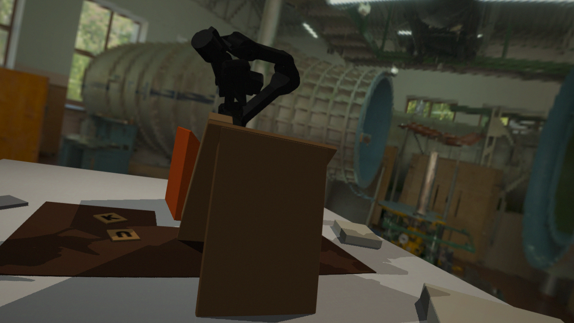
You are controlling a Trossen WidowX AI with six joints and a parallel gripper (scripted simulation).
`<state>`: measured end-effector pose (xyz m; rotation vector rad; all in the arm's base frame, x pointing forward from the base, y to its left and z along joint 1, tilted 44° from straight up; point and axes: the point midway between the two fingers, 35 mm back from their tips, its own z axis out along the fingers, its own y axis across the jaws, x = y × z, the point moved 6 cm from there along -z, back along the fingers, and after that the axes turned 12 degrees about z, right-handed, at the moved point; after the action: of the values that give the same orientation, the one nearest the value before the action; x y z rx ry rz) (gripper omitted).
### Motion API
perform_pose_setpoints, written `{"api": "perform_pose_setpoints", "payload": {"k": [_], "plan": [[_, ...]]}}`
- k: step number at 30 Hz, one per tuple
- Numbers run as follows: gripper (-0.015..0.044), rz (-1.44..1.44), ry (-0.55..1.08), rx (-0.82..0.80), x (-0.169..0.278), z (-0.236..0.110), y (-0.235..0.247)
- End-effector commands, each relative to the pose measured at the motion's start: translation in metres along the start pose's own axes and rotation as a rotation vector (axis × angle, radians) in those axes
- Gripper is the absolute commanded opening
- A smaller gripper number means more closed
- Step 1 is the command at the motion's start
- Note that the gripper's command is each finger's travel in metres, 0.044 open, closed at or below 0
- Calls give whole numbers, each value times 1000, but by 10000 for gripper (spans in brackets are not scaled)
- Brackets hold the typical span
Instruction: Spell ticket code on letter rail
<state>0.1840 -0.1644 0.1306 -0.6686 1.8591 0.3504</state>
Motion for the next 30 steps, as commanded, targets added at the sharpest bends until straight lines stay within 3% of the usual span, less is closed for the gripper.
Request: {"api": "perform_pose_setpoints", "payload": {"k": [1, 26, 30], "plan": [[440, -23, -13, 4, -1, -2, -2], [440, -21, -14, 4, -30, -4, 13], [340, 98, 41, -47, -8, 6, -3]]}}
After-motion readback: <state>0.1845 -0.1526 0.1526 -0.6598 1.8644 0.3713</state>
